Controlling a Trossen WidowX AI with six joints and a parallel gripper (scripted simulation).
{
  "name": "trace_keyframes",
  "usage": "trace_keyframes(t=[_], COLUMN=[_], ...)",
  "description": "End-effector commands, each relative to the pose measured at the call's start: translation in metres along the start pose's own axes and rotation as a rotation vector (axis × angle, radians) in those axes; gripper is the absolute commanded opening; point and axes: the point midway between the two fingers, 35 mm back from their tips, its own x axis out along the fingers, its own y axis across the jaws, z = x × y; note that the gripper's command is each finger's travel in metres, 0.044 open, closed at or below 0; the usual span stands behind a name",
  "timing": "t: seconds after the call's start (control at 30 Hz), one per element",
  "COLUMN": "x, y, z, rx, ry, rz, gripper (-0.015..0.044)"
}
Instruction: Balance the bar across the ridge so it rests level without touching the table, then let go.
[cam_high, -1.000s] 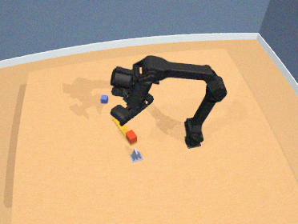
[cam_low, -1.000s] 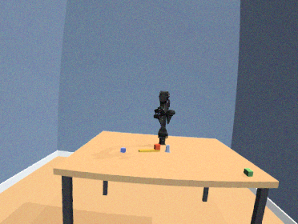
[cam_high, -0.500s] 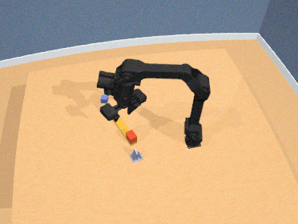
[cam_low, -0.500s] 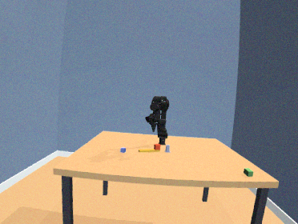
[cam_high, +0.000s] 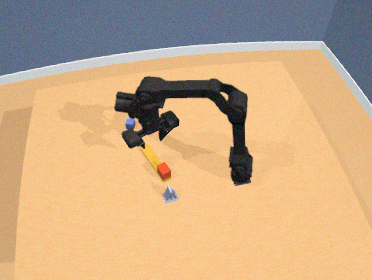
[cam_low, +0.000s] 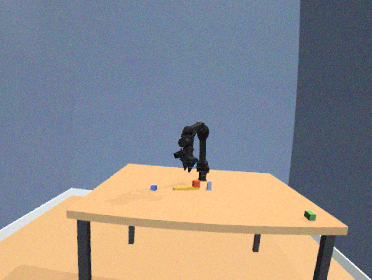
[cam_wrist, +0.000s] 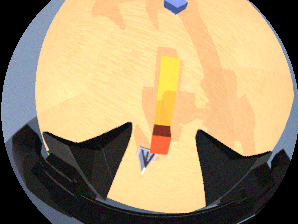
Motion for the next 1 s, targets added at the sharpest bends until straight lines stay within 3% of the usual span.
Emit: trace_keyframes(t=[0.0,0.33,0.97], x=[0.016,0.083,0.103], y=[-0.001,-0.003,-0.003], z=[0.002,0.001,0.001], rx=[0.011,0.011,0.011], ry=[0.003,0.003,0.003], rz=[-0.012,-0.012,-0.012], gripper=[0.0315,0.0315,0.0315])
